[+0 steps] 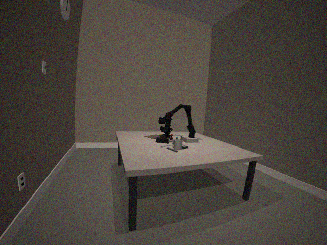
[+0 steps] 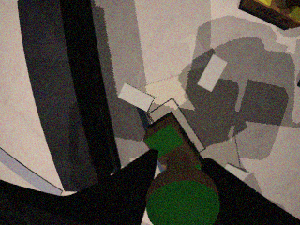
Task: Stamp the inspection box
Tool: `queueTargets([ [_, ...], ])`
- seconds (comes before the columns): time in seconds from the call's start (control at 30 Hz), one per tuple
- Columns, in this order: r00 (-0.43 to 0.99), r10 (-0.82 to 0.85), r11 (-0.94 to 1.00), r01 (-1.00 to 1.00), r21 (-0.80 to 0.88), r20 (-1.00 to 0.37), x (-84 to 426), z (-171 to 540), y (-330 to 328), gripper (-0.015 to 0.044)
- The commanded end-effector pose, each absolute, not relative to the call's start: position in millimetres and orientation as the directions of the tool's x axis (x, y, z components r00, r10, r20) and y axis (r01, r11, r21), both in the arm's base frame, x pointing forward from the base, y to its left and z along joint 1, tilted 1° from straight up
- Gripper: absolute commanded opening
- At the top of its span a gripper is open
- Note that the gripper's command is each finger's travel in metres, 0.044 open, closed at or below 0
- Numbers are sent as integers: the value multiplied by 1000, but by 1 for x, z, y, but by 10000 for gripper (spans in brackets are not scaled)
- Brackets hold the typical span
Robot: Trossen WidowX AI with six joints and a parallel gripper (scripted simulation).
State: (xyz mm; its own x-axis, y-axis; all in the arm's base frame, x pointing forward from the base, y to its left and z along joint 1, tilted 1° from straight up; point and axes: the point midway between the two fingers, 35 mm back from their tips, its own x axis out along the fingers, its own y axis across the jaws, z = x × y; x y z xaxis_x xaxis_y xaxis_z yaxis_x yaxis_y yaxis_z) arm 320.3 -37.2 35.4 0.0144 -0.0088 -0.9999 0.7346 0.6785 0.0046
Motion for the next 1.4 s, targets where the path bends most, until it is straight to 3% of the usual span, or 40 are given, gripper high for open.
queueTargets([
  [0.0, 12, -12, 676, 737, 1, -1000, 320, 31, -38, 0],
  [1.37, 14, -13, 676, 737, 1, -1000, 318, 13, -37, 0],
])
